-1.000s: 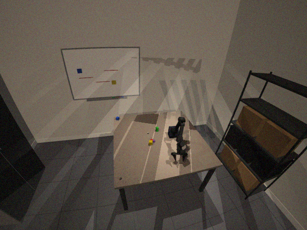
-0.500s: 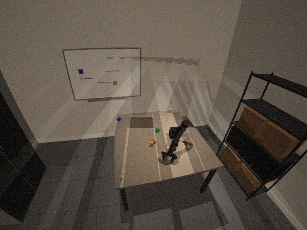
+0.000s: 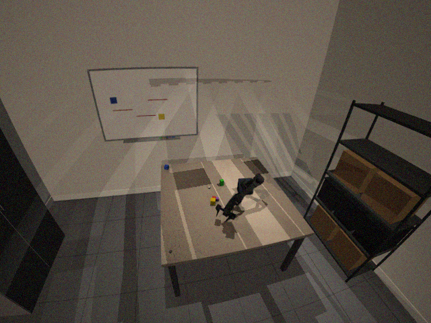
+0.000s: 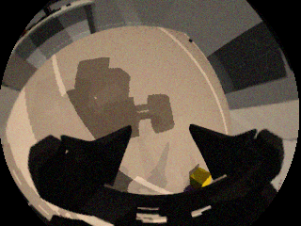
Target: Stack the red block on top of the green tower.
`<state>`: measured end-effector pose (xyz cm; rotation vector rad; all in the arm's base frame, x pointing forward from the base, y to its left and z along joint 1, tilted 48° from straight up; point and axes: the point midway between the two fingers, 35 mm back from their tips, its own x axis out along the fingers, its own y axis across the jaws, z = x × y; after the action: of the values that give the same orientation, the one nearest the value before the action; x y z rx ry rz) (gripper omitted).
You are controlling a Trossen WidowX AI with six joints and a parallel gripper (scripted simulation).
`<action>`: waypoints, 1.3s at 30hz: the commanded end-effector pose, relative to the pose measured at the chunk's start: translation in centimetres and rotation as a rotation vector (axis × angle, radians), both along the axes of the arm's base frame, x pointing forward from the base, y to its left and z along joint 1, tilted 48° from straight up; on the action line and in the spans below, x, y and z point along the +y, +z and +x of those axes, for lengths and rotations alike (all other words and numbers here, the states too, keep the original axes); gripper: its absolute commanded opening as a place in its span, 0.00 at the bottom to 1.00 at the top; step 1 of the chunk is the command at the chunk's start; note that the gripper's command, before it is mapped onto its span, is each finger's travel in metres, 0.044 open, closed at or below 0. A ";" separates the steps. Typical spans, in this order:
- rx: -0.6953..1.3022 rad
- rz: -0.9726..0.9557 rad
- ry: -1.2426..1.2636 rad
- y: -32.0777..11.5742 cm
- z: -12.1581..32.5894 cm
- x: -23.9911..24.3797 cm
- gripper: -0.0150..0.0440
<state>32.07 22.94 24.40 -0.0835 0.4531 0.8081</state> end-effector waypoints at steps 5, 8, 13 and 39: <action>0.199 -0.063 -0.101 -4.2 3.0 -5.4 1.00; 0.288 -0.070 -0.134 -5.7 3.5 -7.3 1.00; 0.468 -0.055 -0.210 -8.4 4.1 -11.0 1.00; 1.318 0.382 -0.479 -14.7 0.6 -23.8 1.00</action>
<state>32.65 -0.80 9.52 0.8983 1.4611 0.3609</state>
